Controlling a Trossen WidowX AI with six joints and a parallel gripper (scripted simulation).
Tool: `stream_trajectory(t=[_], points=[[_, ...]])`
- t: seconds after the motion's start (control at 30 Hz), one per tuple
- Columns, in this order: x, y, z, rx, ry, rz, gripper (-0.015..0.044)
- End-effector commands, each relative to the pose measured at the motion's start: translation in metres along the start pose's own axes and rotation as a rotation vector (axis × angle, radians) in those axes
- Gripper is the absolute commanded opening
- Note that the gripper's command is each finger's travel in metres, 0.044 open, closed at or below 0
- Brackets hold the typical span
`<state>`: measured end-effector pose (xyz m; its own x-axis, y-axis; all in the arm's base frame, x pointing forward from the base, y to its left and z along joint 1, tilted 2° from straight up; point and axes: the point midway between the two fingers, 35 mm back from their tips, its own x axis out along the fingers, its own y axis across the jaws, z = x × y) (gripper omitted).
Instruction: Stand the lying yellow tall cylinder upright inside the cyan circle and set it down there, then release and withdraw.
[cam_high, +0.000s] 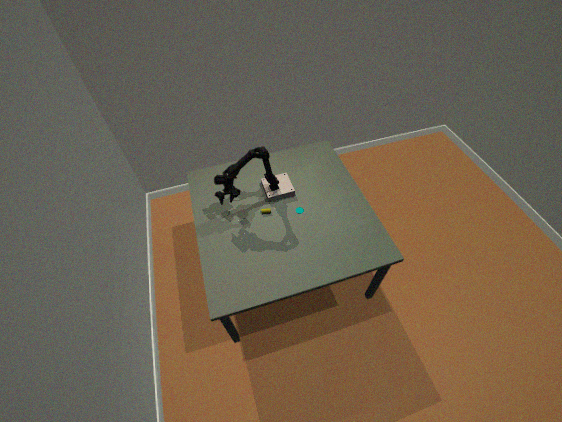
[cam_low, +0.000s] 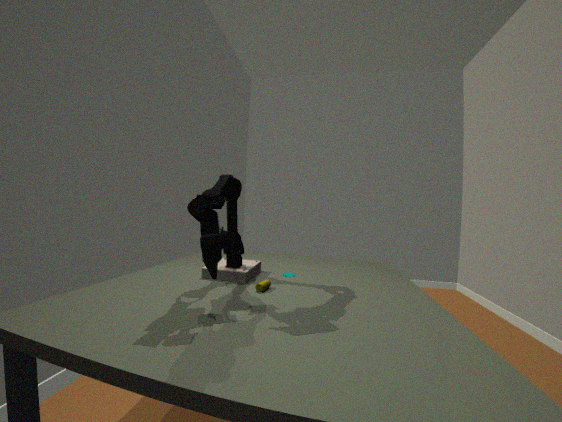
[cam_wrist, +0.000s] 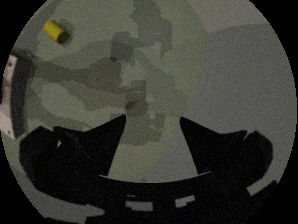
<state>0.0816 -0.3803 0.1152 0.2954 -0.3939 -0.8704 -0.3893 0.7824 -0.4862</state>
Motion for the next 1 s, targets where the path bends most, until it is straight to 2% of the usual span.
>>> stream_trajectory(t=[0.0,0.1,0.53,0.77,0.97], points=[[0.000,0.000,0.002,-0.004,-0.002,0.003,0.0374],[0.000,0.008,0.033,-0.058,-0.028,0.051,0.0309],[-0.025,0.082,0.167,-0.405,-0.115,0.306,0.0309],[-0.051,0.135,0.208,-0.620,-0.120,0.425,0.0309],[-0.074,0.175,0.223,-0.795,-0.106,0.501,0.0309]])
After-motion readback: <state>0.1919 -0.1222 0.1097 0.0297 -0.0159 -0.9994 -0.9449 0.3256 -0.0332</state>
